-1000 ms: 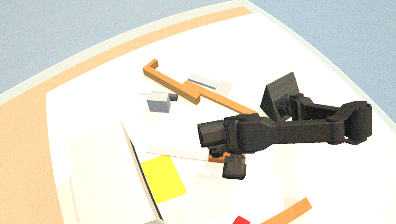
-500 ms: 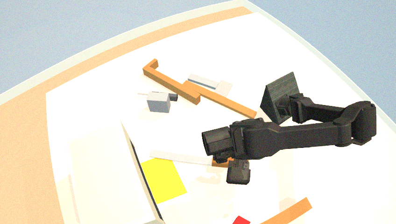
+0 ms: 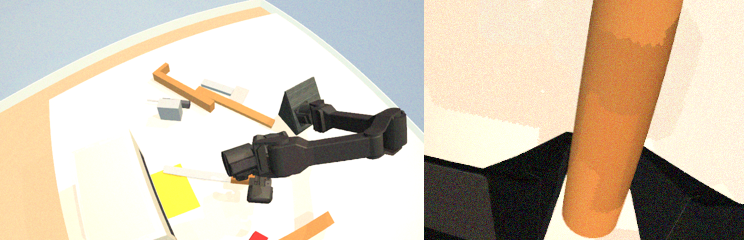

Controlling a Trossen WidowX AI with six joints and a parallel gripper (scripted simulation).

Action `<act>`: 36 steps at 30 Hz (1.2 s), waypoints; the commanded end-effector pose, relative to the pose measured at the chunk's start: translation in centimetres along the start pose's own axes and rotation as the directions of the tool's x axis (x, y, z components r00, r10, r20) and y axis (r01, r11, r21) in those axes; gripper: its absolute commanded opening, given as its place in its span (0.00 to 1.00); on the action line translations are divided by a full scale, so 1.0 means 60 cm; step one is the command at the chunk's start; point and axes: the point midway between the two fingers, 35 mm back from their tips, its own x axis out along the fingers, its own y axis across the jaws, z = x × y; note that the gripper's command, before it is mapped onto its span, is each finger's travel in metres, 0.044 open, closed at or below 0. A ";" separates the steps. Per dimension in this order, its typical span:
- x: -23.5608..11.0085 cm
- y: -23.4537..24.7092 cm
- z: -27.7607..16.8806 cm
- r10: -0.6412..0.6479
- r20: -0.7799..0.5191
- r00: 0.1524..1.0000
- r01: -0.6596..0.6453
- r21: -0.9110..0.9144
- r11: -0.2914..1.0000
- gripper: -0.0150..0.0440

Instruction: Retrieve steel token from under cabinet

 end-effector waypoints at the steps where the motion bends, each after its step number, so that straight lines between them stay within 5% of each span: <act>1: -0.002 0.007 -0.005 0.003 0.004 1.000 -0.003 -0.002 1.000 0.25; 36: -0.002 0.067 -0.060 0.005 0.002 1.000 -0.005 -0.002 1.000 0.25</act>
